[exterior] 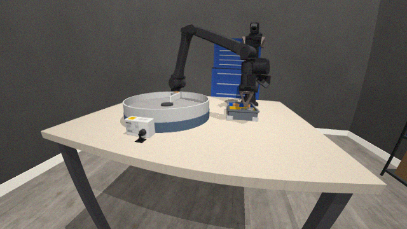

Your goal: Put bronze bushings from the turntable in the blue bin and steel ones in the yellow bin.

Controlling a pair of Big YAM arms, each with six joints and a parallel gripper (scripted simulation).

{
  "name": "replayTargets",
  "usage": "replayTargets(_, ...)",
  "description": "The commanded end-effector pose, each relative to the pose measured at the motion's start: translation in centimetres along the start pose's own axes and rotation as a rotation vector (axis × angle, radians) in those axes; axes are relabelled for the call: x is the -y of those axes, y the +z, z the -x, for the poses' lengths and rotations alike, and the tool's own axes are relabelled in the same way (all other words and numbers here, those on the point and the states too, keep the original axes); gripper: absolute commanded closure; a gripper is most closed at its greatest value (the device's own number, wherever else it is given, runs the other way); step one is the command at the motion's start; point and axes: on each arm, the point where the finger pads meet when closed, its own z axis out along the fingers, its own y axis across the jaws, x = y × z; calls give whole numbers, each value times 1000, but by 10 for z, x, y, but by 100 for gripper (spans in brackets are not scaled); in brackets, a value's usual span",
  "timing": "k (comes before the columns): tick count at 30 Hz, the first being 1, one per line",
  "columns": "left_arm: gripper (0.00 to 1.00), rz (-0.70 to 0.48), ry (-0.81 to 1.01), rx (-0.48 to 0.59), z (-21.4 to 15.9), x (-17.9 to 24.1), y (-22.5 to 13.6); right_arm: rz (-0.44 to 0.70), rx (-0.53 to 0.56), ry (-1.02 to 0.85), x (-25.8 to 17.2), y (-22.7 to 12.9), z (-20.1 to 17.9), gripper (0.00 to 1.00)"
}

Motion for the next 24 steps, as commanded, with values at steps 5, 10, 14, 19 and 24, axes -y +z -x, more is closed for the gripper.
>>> replayTargets(5,0,-3,1,31,11,0,-9,-38,67,2,14,-41,24,82)
replayTargets(10,0,-3,1,31,11,0,-9,-43,73,9,5,-69,21,71)
replayTargets(14,0,-3,1,31,11,0,-9,-46,72,94,11,-61,-3,25)
replayTargets(19,0,-3,1,31,11,0,-9,-64,98,186,8,-66,-25,0)
replayTargets(24,0,-45,31,26,13,8,11,-110,163,393,-2,-79,-89,0)
